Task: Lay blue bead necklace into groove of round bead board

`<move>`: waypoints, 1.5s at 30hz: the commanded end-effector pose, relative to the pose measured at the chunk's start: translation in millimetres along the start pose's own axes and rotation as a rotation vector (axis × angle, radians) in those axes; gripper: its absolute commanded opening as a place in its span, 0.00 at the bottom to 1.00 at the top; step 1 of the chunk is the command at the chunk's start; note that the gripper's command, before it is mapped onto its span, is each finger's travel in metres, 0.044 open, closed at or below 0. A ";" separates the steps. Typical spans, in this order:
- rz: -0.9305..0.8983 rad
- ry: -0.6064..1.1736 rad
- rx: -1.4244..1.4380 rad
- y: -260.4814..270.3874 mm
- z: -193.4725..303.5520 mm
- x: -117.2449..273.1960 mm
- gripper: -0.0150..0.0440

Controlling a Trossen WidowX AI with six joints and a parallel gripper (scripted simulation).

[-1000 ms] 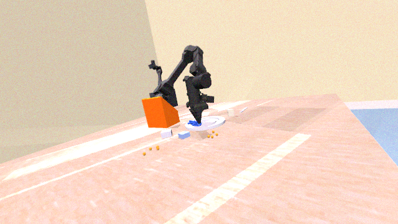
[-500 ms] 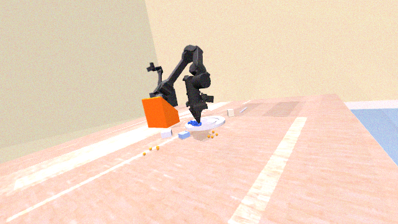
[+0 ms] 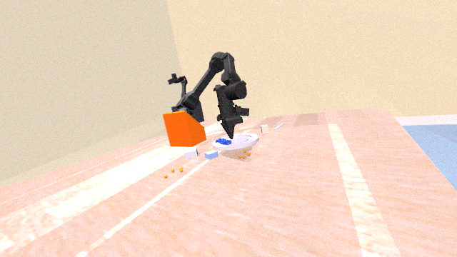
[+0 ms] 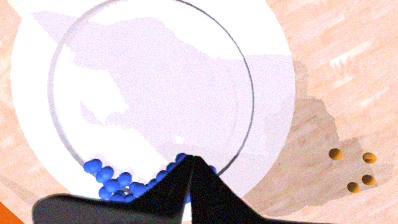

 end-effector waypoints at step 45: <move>0.004 -0.005 -0.013 -3.3 -8.1 2.4 0.96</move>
Point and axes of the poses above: the point midway between the two fingers, 35 mm back from their tips, its own x axis back along the fingers, its own y axis across the jaws, z = x × y, the point moved 3 cm from there along x, back along the fingers, and after that the axes turned 7 degrees about x, right-handed, at the moved point
